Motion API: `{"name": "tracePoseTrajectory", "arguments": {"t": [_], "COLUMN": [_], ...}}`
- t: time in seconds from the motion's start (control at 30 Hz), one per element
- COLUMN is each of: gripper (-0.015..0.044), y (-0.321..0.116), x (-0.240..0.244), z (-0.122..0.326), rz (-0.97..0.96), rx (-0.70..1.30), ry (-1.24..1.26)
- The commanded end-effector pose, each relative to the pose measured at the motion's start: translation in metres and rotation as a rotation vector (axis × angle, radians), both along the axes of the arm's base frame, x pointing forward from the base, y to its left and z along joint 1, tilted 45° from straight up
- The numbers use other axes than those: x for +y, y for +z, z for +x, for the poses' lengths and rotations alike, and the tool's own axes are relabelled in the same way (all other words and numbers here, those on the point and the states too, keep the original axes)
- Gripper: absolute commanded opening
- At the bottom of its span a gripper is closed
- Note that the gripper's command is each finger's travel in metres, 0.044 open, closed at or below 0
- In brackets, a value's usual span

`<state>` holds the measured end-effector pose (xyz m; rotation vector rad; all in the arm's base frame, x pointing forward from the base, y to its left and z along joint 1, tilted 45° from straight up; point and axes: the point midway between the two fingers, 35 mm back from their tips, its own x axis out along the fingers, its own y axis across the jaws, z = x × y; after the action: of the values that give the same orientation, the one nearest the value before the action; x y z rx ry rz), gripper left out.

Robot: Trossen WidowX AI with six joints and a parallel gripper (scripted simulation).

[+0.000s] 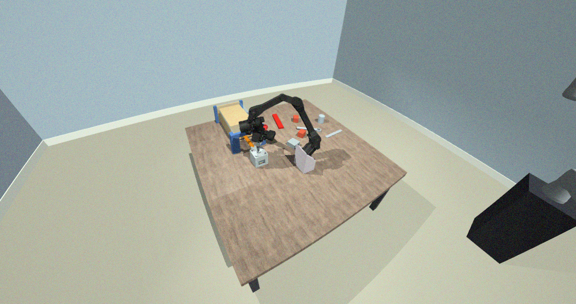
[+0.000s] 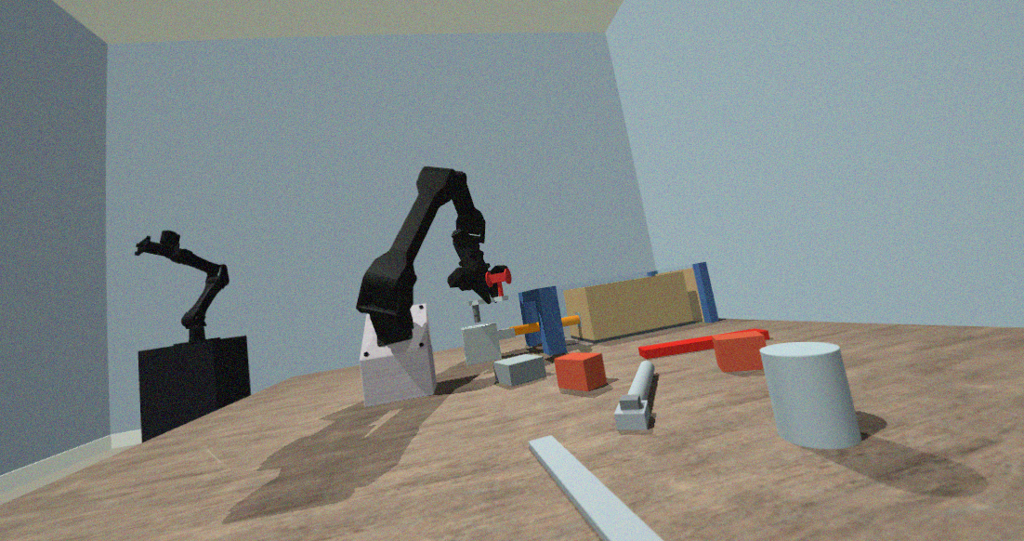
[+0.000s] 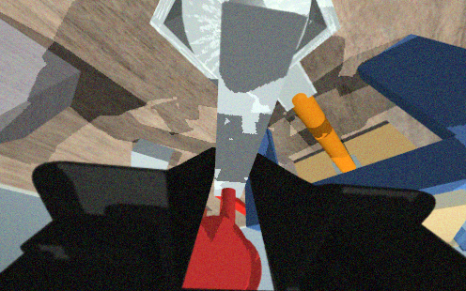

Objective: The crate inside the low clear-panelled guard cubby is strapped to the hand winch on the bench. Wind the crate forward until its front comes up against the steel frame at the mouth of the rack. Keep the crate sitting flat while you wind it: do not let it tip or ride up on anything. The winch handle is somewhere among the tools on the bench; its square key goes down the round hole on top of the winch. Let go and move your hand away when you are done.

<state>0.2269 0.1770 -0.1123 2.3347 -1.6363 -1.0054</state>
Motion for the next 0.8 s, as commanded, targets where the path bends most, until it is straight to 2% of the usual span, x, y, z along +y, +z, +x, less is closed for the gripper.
{"name": "tracePoseTrajectory", "arguments": {"t": [0.0,0.77], "gripper": [0.0000,0.0000], "y": [0.002,-0.010], "x": [0.000,-0.015], "z": [0.000,-0.004], "rz": [-0.001,-0.001], "rx": [-0.001,-0.001], "ry": [0.000,0.000]}}
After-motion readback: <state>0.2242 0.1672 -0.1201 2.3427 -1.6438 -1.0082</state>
